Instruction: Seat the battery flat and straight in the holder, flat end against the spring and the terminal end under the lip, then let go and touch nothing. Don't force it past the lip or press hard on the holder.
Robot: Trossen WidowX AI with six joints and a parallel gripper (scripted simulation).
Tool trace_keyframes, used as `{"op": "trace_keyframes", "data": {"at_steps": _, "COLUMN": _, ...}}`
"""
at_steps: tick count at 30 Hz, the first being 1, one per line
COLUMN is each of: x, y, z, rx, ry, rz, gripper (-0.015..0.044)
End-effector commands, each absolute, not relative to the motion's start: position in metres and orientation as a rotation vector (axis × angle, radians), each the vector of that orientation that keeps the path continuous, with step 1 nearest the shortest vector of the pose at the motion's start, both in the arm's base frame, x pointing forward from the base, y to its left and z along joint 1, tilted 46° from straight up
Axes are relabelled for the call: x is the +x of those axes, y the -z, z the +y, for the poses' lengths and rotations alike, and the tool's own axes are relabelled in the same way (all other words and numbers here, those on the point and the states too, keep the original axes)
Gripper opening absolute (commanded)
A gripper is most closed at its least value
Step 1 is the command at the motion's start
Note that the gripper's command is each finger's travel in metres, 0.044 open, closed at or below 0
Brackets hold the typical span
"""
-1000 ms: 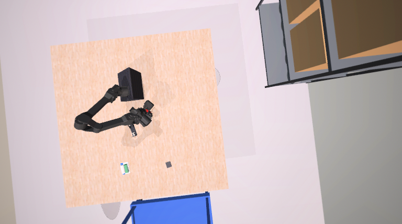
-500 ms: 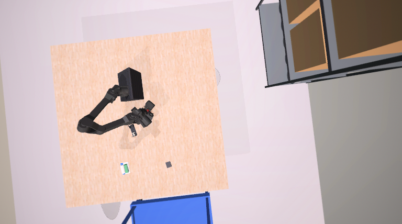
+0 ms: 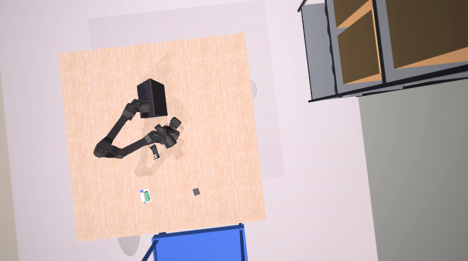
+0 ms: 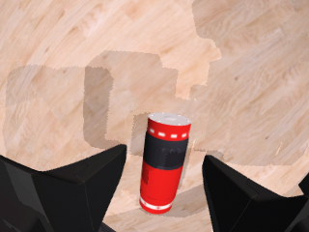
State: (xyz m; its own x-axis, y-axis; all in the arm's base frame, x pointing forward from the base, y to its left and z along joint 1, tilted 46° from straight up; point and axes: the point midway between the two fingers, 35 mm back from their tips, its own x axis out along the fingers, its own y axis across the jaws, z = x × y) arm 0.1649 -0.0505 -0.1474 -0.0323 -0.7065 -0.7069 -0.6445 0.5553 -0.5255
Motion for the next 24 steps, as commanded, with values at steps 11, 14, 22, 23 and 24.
{"op": "trace_keyframes", "data": {"at_steps": 11, "x": 0.16, "y": 0.15, "z": -0.056, "rx": -1.138, "ry": 0.074, "rz": 1.741, "gripper": 0.0088}}
{"op": "trace_keyframes", "data": {"at_steps": 14, "x": 0.16, "y": 0.15, "z": -0.056, "rx": -1.138, "ry": 0.074, "rz": 1.741, "gripper": 0.0084}}
{"op": "trace_keyframes", "data": {"at_steps": 22, "x": 0.163, "y": 0.127, "z": -0.031, "rx": -1.135, "ry": 0.069, "rz": 1.738, "gripper": 0.0084}}
{"op": "trace_keyframes", "data": {"at_steps": 23, "x": 0.163, "y": 0.122, "z": -0.026, "rx": -1.135, "ry": 0.069, "rz": 1.739, "gripper": 0.0084}}
{"op": "trace_keyframes", "data": {"at_steps": 24, "x": 0.163, "y": 0.118, "z": -0.023, "rx": -1.136, "ry": 0.07, "rz": 1.739, "gripper": 0.0084}}
